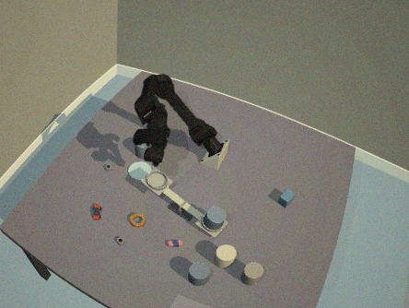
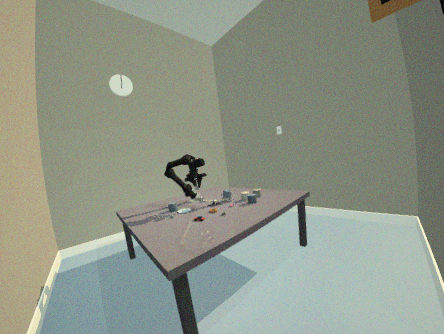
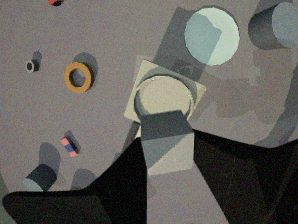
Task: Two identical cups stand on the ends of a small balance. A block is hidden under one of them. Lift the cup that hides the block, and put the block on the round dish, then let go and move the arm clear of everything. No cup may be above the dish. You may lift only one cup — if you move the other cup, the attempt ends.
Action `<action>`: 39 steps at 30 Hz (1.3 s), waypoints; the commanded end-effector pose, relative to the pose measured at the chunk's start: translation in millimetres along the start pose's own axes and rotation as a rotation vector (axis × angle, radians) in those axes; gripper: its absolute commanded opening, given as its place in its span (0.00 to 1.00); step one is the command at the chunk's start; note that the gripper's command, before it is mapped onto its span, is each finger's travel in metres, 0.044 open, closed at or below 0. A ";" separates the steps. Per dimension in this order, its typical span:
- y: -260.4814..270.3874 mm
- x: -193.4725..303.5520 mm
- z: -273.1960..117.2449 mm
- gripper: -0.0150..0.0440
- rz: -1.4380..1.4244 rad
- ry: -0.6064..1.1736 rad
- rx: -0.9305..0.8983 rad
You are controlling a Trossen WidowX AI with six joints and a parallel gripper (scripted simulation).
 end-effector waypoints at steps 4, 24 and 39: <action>-28.1 -27.2 23.3 0.25 0.014 0.012 0.036; -119.4 -68.2 76.7 0.25 0.040 0.019 0.164; -126.4 -67.5 117.2 0.25 0.041 0.017 0.165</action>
Point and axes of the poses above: the point midway between the two fingers, 35 mm back from their tips, its own z axis out along the fingers, its own y axis across the jaws, x = y × z, the point moved 5 cm from there along -z, back along the fingers, and after that the axes turned 12 degrees about -z, right-handed, at the moved point
